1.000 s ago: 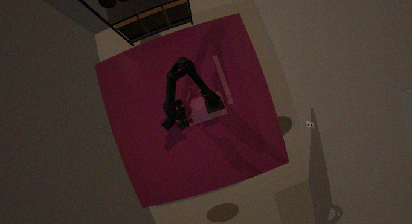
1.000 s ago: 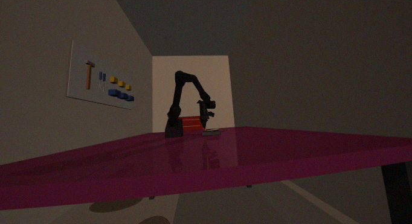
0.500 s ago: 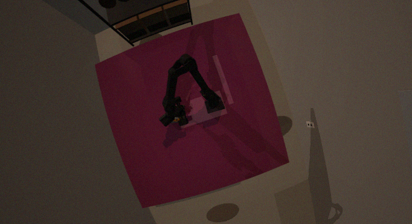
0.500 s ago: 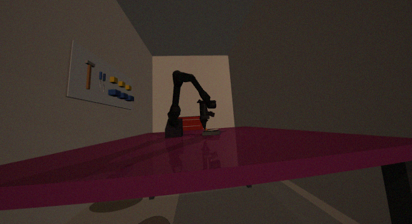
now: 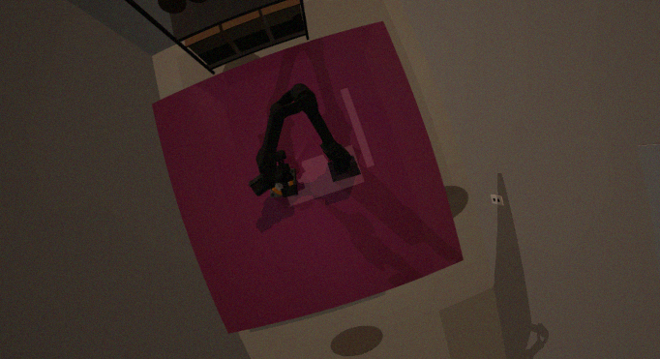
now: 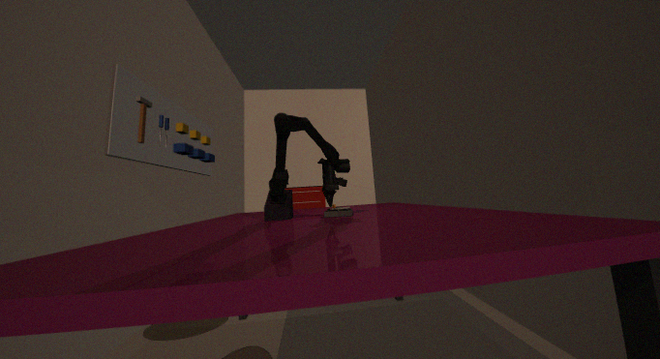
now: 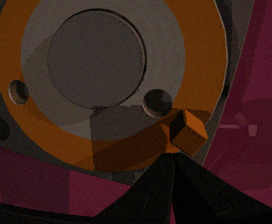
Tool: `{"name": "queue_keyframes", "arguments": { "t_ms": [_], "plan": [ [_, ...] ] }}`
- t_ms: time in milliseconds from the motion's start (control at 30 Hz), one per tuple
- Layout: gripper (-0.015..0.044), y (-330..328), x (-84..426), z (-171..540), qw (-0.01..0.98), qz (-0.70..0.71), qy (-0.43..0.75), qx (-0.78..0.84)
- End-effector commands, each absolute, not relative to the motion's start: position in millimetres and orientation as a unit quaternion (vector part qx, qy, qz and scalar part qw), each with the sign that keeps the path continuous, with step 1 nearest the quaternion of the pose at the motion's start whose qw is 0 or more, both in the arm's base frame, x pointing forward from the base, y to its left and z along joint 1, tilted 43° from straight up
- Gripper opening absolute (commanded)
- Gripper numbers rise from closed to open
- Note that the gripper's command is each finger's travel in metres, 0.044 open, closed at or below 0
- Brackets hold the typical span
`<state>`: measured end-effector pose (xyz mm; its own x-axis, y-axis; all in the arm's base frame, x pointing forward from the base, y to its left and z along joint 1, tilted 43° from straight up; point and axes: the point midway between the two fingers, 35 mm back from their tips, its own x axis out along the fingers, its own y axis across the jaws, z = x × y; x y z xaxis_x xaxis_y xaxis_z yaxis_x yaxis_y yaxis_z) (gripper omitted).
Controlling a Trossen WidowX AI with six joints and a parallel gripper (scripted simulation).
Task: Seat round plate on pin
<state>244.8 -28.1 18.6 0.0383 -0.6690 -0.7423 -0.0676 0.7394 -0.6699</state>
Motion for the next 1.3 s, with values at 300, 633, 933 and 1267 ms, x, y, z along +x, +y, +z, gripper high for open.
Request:
{"name": "queue_keyframes", "arguments": {
  "t_ms": [300, 633, 933, 1267],
  "plan": [
    [0.0, -34, 257, 28, 0.664, -0.228, 0.653, -0.283],
    [0.0, -36, 262, 29, 0.665, -0.228, 0.653, -0.283],
    [0.0, -9, 259, 59, 0.665, -0.227, 0.654, -0.282],
    [0.0, -12, 260, 55, 0.664, -0.226, 0.653, -0.286]
  ]
}}
